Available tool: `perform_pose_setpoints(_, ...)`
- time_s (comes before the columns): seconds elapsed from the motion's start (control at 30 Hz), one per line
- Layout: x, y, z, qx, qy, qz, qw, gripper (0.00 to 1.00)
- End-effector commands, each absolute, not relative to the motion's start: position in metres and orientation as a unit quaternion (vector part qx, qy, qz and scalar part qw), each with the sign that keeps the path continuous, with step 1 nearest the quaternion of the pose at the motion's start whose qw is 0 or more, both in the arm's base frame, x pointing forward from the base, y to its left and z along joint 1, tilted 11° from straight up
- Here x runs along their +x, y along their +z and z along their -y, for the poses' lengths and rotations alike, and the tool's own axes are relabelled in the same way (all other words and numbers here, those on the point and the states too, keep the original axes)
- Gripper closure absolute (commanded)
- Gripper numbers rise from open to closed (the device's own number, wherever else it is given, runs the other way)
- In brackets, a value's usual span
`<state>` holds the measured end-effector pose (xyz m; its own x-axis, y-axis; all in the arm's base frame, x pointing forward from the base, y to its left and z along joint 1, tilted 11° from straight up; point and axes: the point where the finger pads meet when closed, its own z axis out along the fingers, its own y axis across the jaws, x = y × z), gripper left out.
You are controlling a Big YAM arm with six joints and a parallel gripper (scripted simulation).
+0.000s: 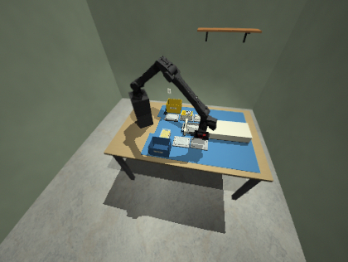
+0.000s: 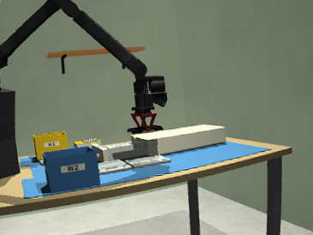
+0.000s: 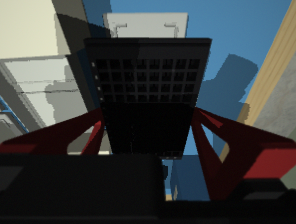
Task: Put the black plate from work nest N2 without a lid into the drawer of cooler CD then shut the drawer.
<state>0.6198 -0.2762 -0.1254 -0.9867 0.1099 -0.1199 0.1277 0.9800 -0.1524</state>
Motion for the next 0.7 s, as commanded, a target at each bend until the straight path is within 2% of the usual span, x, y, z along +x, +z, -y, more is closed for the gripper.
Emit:
perform_pose_setpoints(0.0, 0.6413, -0.092, 0.2706, 0.055, -0.088, -0.991, 0.079, 1.0)
perform_pose_setpoints(0.5, 0.6413, -0.092, 0.2706, 0.055, -0.088, -0.991, 0.079, 1.0)
perform_pose_setpoints(0.67, 0.6363, -0.0948, 0.2619, -0.003, -0.094, -0.993, 0.079, 1.0)
